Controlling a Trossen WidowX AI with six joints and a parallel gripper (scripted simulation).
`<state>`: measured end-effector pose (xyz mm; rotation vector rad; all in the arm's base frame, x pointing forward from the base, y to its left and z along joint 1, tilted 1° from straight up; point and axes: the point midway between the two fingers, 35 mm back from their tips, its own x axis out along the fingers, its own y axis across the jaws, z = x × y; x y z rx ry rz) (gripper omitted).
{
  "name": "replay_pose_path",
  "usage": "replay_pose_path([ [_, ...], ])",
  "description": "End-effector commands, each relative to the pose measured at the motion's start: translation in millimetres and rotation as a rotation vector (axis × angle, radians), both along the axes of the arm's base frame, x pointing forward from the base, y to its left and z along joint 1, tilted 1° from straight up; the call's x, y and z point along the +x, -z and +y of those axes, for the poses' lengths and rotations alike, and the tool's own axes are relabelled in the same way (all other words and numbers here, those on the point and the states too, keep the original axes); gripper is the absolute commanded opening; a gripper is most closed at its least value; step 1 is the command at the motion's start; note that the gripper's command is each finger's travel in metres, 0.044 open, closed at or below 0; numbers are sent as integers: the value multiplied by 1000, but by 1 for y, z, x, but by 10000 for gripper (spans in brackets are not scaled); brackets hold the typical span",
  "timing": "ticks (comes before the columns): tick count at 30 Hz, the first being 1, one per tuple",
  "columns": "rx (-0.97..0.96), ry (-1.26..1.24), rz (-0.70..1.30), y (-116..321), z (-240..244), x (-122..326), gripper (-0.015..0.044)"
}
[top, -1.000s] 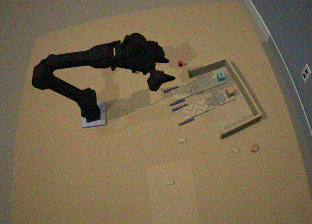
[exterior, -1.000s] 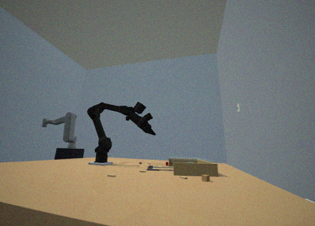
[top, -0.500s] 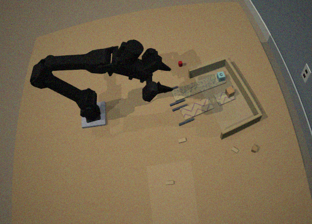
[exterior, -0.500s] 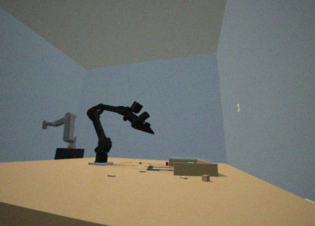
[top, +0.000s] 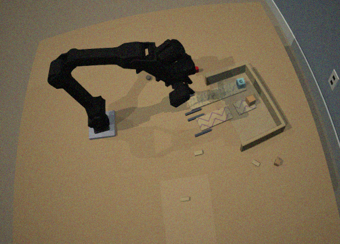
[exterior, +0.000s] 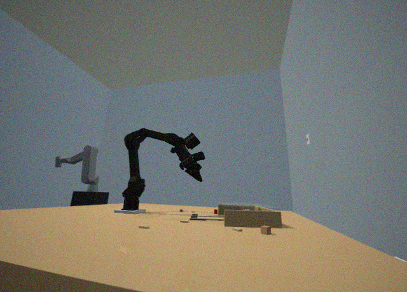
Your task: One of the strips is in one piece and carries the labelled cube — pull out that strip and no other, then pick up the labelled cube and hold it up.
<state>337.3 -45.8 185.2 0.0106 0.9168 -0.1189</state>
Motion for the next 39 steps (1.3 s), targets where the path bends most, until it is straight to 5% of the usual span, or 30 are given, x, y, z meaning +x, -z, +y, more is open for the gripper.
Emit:
replay_pose_path([
  [1, 7, -56, 194, 22, 11, 14, 85],
  [4, 13, -99, 345, 41, 20, 21, 6],
  [10, 20, -175, 606, 74, 38, 31, 0],
  [39, 20, -179, 620, 114, 38, 37, 0],
])
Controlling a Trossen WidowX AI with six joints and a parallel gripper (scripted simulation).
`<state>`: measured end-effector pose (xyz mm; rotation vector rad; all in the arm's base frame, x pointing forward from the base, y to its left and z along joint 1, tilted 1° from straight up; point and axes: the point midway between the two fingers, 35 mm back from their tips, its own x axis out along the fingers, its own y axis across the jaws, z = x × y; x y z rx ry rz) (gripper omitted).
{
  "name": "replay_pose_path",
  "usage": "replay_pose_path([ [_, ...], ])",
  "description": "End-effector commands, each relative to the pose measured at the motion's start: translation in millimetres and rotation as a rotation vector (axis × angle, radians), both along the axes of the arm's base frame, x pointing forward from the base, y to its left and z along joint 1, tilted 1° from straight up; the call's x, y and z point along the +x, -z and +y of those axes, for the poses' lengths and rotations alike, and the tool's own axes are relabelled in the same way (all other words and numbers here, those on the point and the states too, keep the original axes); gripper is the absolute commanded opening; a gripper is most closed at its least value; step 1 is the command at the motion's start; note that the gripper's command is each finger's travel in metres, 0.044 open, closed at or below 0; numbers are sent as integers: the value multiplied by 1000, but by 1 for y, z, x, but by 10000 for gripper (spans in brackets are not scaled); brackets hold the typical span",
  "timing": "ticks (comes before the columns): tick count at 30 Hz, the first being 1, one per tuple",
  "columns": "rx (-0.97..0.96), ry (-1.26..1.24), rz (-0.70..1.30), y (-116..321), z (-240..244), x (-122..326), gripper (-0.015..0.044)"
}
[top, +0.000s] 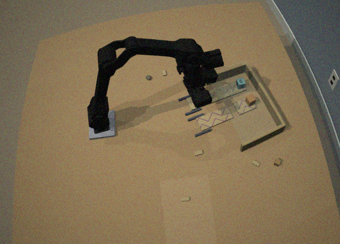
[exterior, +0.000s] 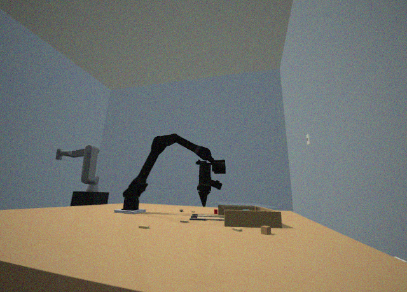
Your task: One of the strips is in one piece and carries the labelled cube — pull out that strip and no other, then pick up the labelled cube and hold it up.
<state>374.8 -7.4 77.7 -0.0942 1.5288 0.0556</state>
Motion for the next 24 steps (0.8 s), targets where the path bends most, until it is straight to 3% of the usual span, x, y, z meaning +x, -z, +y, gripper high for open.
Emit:
replay_pose_path([
  [1, 2, -3, 4, 8, 0, 0, 0],
  [24, 2, -3, 5, 38, -1, 0, 0],
])
